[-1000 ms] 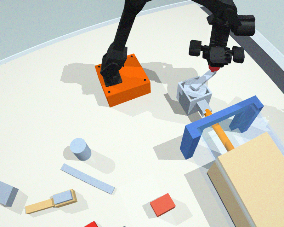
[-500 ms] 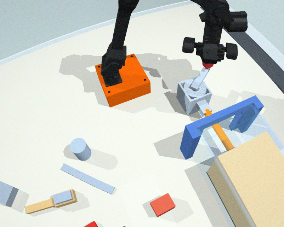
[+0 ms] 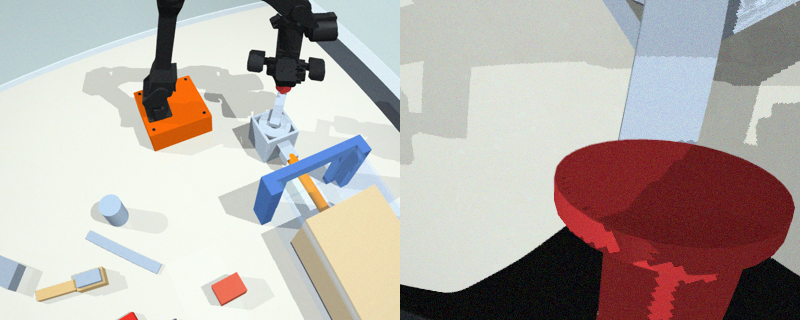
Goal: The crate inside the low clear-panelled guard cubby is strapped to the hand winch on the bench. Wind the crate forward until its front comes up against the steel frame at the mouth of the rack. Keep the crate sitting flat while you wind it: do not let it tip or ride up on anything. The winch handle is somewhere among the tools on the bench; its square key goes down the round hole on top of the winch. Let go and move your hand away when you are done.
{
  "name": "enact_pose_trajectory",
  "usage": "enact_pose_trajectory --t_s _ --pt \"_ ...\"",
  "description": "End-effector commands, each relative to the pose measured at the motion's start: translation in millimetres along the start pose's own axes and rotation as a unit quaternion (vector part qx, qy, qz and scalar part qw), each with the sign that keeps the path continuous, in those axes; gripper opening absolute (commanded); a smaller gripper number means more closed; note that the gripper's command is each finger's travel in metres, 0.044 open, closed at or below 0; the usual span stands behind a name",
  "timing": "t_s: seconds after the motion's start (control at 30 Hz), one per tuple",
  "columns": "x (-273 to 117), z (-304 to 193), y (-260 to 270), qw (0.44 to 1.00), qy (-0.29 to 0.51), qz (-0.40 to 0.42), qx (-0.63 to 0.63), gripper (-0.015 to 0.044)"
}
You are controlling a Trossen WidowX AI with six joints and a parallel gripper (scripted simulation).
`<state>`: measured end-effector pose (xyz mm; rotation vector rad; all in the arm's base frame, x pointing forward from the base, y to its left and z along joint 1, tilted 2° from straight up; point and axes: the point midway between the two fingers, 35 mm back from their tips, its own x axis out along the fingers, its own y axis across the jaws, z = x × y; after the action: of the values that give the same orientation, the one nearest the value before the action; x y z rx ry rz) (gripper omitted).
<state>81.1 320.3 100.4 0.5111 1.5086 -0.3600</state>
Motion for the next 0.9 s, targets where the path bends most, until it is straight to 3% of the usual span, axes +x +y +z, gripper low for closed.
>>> enact_pose_trajectory --t_s 0.0,0.87 --pt "2.0 -0.7 -16.8 1.0 0.001 -0.017 -0.001 0.0" --pt "1.3 11.9 -56.2 1.0 0.0 -0.019 -0.001 0.0"
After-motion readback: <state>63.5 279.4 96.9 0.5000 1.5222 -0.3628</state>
